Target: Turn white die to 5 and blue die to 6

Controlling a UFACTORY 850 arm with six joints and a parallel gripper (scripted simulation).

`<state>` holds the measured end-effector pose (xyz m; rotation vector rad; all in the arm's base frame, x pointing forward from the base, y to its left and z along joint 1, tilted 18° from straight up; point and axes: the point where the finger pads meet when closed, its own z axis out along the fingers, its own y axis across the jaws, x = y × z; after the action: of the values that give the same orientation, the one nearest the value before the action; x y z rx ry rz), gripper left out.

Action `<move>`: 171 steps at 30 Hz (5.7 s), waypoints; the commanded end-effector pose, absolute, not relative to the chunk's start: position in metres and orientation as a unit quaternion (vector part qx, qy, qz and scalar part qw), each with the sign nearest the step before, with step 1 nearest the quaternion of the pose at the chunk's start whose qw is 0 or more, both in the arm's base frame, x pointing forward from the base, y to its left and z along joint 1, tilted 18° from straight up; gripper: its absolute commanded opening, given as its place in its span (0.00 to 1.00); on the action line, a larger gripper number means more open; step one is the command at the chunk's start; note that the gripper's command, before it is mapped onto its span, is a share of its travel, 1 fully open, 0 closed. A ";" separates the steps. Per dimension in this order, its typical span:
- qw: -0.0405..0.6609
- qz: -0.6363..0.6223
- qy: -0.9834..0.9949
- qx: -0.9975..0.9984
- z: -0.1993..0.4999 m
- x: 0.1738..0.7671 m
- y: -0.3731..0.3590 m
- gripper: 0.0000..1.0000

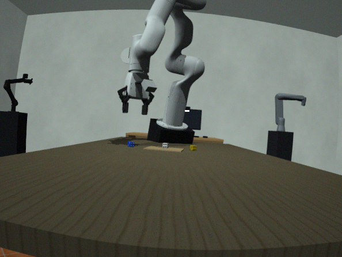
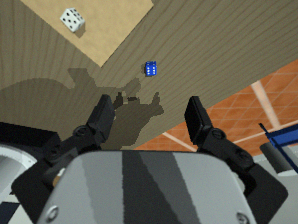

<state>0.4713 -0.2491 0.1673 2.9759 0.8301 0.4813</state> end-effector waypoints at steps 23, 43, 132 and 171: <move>-0.057 0.145 -0.150 0.976 0.140 0.473 -0.252 1.00; -0.092 0.124 -0.405 0.901 0.121 0.472 -0.254 1.00; -0.092 0.123 -0.406 0.901 0.076 0.488 -0.251 0.36; -0.092 0.123 -0.406 0.901 0.074 0.489 -0.251 0.36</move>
<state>0.4881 -0.2505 0.0731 3.0102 -1.3547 0.4084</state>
